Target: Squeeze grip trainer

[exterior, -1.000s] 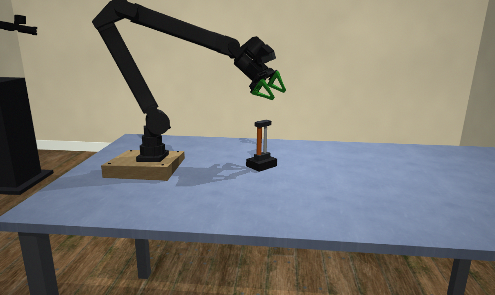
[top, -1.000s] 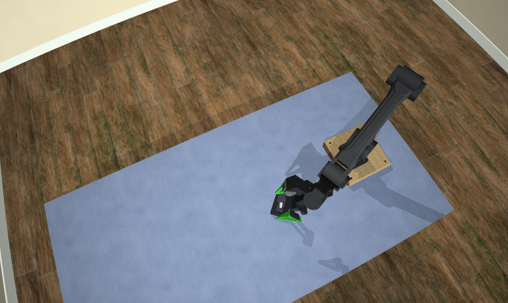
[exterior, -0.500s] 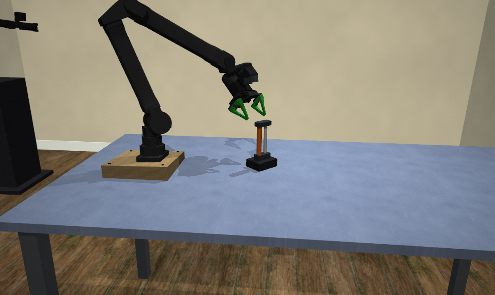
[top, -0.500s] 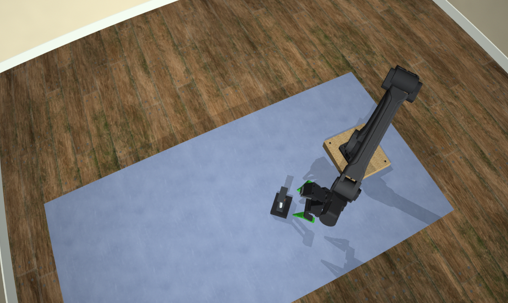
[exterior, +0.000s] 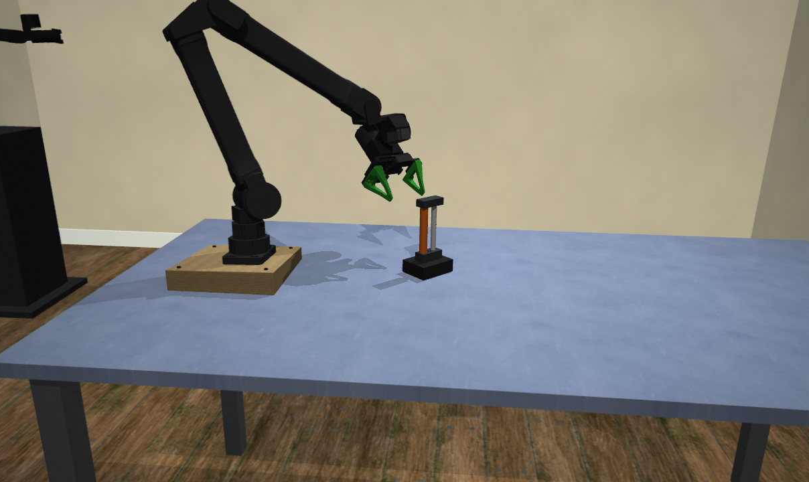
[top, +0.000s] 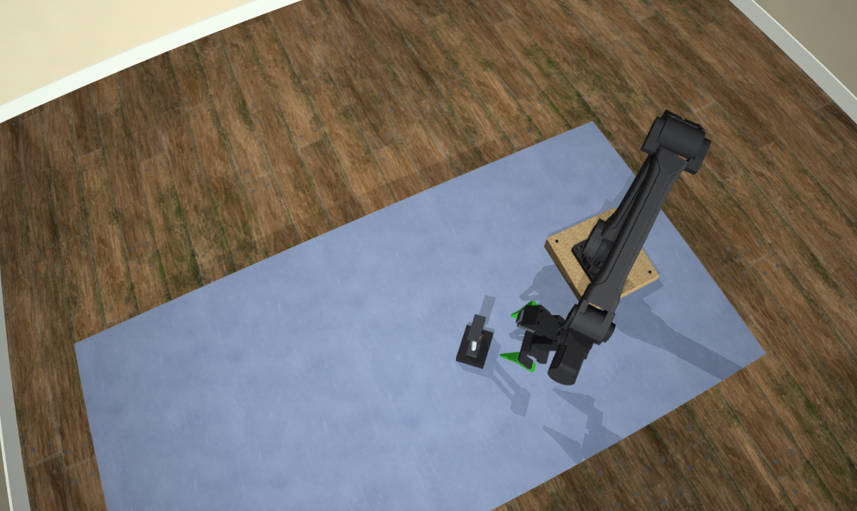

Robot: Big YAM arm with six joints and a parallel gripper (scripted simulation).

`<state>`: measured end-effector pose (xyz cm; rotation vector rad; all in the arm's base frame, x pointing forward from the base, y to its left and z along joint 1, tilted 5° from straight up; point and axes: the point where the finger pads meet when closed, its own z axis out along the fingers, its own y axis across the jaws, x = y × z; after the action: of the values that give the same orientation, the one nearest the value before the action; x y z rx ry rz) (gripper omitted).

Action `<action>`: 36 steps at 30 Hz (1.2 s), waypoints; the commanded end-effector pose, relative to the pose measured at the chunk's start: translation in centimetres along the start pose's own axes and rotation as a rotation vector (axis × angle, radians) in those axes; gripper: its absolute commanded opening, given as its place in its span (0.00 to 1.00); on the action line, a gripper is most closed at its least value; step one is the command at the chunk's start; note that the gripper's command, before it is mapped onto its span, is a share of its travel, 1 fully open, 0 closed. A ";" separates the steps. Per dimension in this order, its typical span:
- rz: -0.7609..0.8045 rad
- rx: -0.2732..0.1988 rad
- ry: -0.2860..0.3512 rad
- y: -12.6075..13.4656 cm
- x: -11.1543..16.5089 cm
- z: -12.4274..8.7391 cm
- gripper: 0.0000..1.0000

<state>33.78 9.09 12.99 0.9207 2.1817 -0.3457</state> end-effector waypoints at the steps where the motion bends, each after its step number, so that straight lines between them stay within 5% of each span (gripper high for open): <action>1: 0.044 -0.015 -0.007 0.6 -0.9 -0.6 1.00; 2: 0.044 -0.015 -0.007 0.6 -0.9 -0.6 1.00; 3: 0.044 -0.015 -0.007 0.6 -0.9 -0.6 0.76; 36: 0.015 -0.004 -0.002 0.1 -0.1 0.5 0.76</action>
<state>34.02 9.01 13.03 0.9412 2.1679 -0.3319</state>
